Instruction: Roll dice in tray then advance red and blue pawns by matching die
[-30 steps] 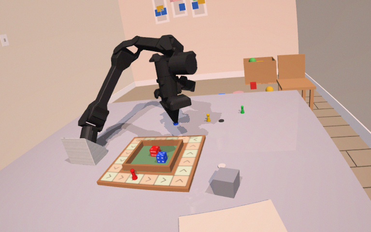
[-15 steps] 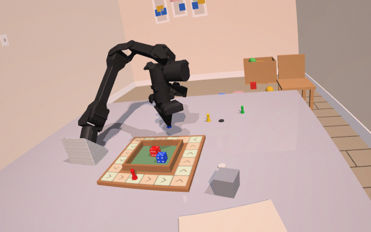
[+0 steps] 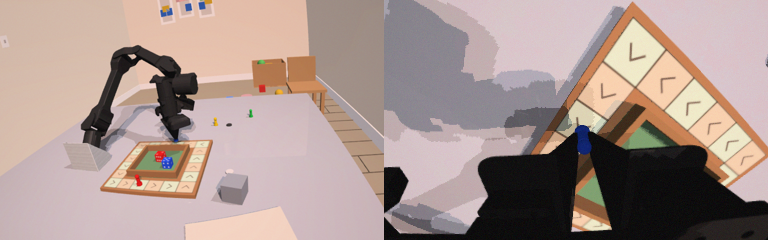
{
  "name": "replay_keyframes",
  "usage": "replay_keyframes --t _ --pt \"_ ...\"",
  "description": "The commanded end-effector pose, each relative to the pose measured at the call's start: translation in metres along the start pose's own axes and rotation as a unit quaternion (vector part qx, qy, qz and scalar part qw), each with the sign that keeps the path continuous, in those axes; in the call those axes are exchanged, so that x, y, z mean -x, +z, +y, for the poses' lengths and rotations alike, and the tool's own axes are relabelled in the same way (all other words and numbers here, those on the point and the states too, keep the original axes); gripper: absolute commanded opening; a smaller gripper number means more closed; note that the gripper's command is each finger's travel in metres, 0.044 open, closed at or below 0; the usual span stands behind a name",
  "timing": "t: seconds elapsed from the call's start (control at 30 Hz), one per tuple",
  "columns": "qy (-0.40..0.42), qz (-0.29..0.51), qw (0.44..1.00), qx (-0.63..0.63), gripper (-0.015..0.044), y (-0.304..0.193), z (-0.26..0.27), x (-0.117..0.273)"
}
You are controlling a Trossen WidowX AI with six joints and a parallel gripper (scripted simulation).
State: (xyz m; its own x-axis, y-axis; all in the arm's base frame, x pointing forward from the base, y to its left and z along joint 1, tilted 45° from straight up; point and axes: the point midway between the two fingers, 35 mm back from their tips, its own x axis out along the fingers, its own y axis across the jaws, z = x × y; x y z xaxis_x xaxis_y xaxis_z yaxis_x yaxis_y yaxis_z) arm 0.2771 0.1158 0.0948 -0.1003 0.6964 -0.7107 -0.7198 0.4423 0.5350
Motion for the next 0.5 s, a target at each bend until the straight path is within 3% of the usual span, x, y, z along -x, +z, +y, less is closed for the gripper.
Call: replay_keyframes --t 0.0,0.37,0.47 --pt "0.0 -0.003 1.0 -0.002 0.0 0.0 0.0 -0.004" --pt "0.0 -0.003 1.0 -0.002 0.0 0.001 0.0 -0.019" --pt "-0.001 -0.001 1.0 0.0 0.0079 0.0 0.0 -0.015"
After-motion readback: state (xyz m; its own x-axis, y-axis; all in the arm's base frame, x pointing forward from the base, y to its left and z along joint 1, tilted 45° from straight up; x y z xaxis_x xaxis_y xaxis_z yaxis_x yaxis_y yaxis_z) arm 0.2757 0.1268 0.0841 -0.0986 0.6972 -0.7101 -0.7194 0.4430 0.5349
